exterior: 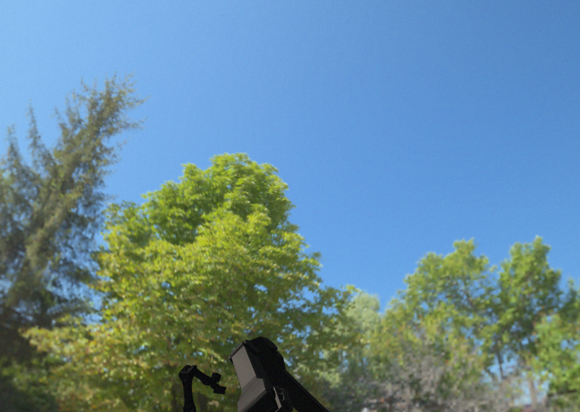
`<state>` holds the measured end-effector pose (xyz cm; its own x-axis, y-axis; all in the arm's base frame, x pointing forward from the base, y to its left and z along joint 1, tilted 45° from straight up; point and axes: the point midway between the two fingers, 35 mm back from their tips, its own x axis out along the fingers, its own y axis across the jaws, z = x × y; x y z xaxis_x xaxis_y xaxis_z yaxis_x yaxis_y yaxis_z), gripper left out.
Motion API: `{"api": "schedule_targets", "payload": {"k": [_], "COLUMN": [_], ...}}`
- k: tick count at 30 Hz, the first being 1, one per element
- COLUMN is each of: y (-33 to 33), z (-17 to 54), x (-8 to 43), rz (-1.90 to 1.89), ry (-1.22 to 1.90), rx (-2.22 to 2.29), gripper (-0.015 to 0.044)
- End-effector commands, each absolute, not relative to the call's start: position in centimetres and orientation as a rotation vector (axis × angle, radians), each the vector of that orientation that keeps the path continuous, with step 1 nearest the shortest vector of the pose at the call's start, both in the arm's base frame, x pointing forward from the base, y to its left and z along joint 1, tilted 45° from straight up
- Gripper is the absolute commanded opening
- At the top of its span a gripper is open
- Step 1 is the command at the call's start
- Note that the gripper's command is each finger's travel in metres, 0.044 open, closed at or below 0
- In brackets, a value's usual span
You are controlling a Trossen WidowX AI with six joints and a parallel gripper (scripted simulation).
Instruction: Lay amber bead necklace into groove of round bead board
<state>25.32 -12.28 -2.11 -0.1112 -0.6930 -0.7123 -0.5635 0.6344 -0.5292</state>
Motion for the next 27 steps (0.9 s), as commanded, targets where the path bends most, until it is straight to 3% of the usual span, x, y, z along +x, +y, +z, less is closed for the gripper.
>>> {"api": "schedule_targets", "payload": {"k": [1,27], "y": [-10.9,-12.7], "z": [-2.6,-4.4], "x": [26.0,25.8], "rz": [-0.289,-0.291], "ry": [1.749,1.742], "rx": [-0.895,-0.896], "gripper": [0.025,0.025]}}
